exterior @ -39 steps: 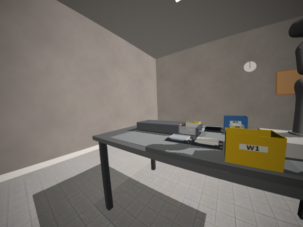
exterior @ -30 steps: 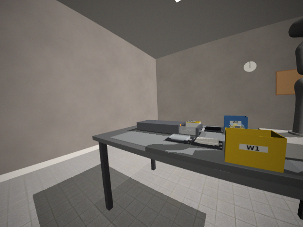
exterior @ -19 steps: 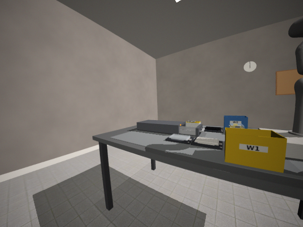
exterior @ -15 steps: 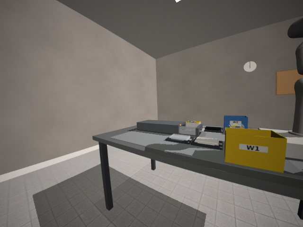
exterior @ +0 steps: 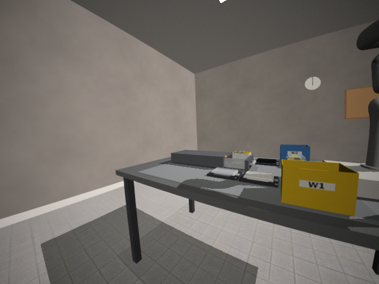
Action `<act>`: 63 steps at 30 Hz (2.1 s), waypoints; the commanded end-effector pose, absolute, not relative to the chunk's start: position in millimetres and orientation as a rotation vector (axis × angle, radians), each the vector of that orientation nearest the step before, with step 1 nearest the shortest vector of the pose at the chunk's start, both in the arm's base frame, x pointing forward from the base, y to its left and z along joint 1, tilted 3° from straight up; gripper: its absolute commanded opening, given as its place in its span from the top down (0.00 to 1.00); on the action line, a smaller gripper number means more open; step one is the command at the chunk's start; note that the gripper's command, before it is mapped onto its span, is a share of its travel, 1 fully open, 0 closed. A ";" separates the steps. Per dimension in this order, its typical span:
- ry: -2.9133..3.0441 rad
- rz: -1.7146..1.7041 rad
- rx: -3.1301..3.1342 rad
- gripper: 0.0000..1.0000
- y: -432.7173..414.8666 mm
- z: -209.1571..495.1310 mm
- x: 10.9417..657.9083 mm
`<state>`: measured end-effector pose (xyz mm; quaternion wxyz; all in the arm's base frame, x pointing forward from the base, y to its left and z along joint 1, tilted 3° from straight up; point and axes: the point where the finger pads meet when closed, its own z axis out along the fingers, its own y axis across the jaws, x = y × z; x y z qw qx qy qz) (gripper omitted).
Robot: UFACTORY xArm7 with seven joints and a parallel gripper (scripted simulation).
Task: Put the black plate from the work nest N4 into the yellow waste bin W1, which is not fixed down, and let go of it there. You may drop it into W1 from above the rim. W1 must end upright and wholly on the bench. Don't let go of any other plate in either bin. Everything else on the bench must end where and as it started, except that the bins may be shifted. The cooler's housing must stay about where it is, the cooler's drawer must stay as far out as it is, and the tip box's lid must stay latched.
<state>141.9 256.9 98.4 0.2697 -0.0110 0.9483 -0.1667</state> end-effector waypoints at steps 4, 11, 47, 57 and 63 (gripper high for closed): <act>2.584 -0.431 0.300 0.00 255.1 101.5 159.2; 2.575 -0.419 0.569 0.00 249.3 104.5 179.6; 2.083 -0.333 1.903 0.00 188.9 125.1 292.7; 1.816 -0.300 2.227 0.00 162.7 132.1 322.4; 1.678 -0.284 2.362 0.00 148.3 135.8 335.8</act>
